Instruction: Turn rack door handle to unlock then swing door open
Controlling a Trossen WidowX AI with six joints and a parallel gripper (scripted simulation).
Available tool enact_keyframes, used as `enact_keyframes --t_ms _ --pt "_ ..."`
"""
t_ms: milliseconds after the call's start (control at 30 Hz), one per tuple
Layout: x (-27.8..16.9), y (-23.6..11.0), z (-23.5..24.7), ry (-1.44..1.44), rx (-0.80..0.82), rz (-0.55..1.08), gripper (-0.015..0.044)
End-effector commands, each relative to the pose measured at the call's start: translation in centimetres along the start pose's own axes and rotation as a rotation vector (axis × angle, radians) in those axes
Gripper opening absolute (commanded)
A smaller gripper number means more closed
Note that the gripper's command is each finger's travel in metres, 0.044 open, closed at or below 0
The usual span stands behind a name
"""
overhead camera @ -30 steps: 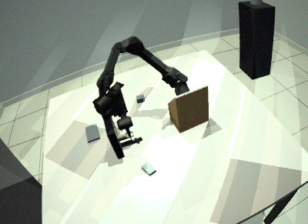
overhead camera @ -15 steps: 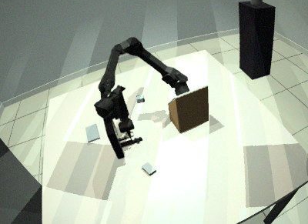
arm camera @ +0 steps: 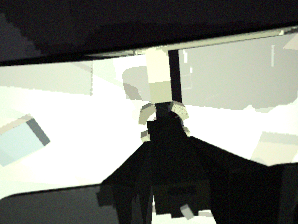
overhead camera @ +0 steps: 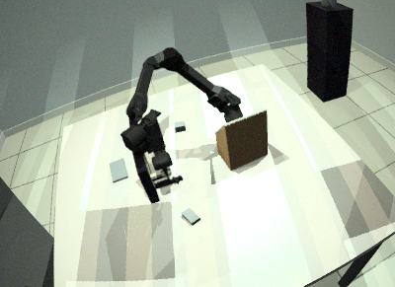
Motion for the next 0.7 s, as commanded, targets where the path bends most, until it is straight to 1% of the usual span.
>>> enact_keyframes --t_ms 0,133,667 --pt "0.0 0.13 -0.02 -0.001 -0.001 0.001 0.0012" --pt "0.0 0.13 -0.02 -0.074 -0.001 0.001 0.0012" --pt "0.0 0.13 -0.02 -0.863 0.0 0.001 0.0012"
Point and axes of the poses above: the point midway between the two fingers, 35 mm back from their tips, its own y axis out along the fingers, its own z axis across the jaws, x = y × z, the point moved 8 cm from there along -y, back along the fingers, and after that the axes turned 1 degree about y, right-handed, at the moved point
